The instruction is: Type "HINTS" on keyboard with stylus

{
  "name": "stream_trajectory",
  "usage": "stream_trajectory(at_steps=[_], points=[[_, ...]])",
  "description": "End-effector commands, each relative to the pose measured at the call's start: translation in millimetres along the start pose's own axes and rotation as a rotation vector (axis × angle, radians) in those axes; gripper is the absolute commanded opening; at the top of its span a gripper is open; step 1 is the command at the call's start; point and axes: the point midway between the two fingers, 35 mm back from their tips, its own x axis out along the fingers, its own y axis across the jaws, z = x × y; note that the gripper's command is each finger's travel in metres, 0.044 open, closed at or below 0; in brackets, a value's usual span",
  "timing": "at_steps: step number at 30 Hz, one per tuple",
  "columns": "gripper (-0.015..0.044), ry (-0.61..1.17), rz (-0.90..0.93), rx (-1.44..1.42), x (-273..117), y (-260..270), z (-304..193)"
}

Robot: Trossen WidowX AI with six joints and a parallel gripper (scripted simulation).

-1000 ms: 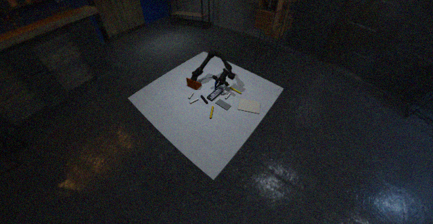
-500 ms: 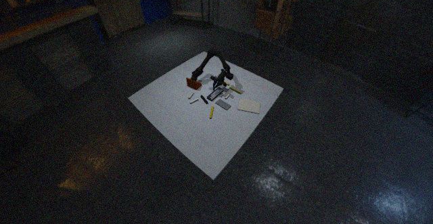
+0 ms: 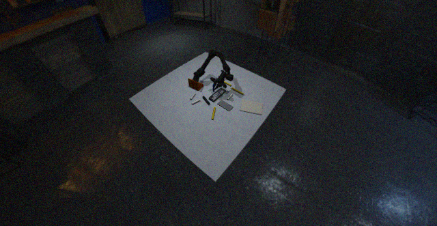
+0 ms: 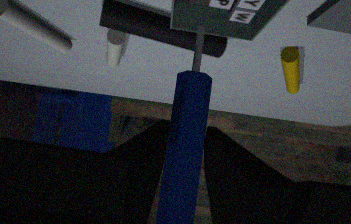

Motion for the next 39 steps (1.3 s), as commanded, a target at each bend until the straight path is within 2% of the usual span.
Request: stream_trajectory(at_steps=[1, 29, 32, 39], points=[[0.0000, 0.005, 0.008, -0.008, 6.9, 3.3, 6.9], [0.0000, 0.005, 0.009, -0.008, 12.1, 4.0, 15.8], [0.0079, 0.005, 0.008, -0.008, 14.0, 3.8, 15.9], [0.0081, 0.005, 0.008, -0.008, 14.0, 3.8, 15.9]])
